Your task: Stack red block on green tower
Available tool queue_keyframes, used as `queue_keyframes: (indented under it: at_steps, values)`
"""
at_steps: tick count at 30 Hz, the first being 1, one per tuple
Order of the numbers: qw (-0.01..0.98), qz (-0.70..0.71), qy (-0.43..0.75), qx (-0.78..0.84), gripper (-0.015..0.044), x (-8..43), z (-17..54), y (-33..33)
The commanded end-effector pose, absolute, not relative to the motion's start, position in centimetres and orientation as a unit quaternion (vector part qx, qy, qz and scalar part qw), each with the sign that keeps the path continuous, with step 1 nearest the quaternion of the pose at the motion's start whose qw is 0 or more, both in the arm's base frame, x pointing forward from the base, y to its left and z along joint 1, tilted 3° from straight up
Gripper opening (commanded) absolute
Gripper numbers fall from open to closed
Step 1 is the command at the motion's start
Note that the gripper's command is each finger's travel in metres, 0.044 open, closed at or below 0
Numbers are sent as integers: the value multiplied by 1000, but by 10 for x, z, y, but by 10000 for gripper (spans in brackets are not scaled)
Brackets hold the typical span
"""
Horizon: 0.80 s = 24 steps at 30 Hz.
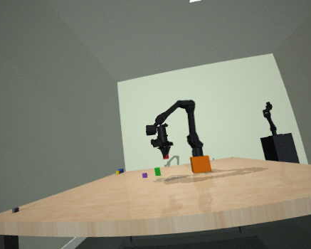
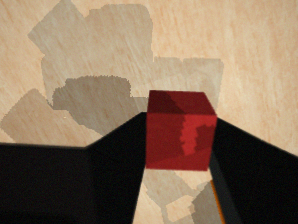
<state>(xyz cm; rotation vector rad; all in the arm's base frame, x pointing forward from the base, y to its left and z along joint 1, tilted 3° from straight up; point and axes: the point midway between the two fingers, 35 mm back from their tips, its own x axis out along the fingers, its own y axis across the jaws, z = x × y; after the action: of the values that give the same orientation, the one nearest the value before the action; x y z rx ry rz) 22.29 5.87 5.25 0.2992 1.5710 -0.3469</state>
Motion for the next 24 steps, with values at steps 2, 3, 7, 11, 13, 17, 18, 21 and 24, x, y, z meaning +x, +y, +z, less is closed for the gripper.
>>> queue_keyframes:
  at_steps: [2, 3, 7, 11, 13, 17, 18, 21, 24]
  values:
    - [684, -151, 700, 134, 0, 229, 55, 55]
    - [685, -151, 700, 134, 0, 233, 56, 51]
    - [685, -152, 700, 134, 0, 247, 57, 36]
    - [686, -152, 699, 134, 0, 260, 58, 20]
    - [686, -151, 699, 133, 0, 266, 58, 11]
    - [686, -151, 700, 133, 0, 277, 58, -8]
    - [686, -151, 700, 133, 0, 279, 58, -13]
    - [686, -152, 699, 133, 0, 286, 58, -28]
    - [686, -153, 699, 132, 0, 292, 58, -43]
